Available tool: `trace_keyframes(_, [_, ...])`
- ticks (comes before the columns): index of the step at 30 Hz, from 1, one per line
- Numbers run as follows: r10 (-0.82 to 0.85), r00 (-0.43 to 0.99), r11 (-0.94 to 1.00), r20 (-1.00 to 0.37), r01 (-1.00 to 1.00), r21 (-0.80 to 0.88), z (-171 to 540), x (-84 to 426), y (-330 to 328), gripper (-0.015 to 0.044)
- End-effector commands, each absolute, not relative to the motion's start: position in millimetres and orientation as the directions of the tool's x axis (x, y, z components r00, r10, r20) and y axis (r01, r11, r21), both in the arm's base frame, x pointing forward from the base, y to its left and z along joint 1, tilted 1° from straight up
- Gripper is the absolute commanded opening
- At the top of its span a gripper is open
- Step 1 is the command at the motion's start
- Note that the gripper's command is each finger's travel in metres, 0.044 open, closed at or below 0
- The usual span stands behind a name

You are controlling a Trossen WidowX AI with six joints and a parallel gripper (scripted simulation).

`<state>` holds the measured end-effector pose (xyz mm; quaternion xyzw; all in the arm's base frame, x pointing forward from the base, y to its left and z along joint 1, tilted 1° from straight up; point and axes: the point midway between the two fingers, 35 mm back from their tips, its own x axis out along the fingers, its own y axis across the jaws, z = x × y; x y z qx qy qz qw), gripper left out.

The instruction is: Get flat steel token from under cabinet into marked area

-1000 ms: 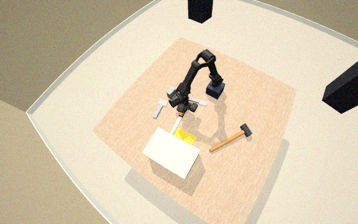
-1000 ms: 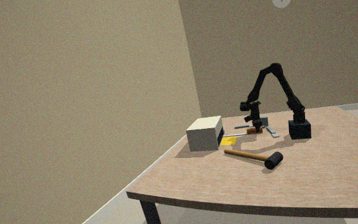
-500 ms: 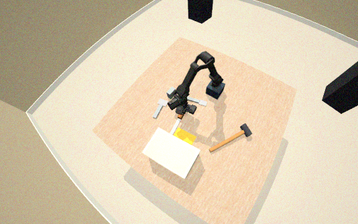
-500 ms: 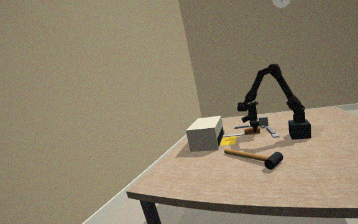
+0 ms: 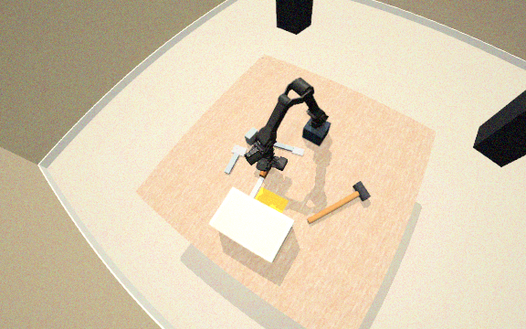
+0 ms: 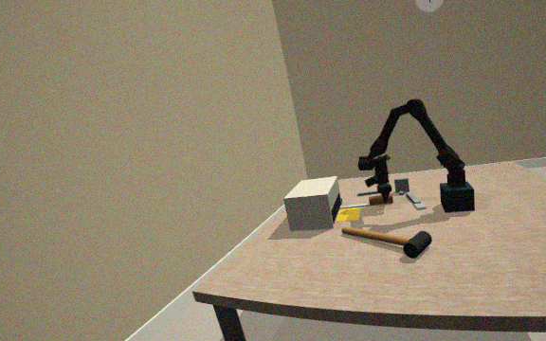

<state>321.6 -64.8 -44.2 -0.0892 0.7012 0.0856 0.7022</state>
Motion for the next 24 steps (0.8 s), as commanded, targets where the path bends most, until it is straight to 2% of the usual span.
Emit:
trace_keyframes(1, [-0.006, 0.004, 0.970, -1.000, -0.244, -0.007, -44.2, 328.2, -63.0, 0.0000])
trace_keyframes(24, [-0.006, 0.006, 0.970, -1.000, -0.245, -0.007, -43.3, 352.5, -56.4, 0.0000])
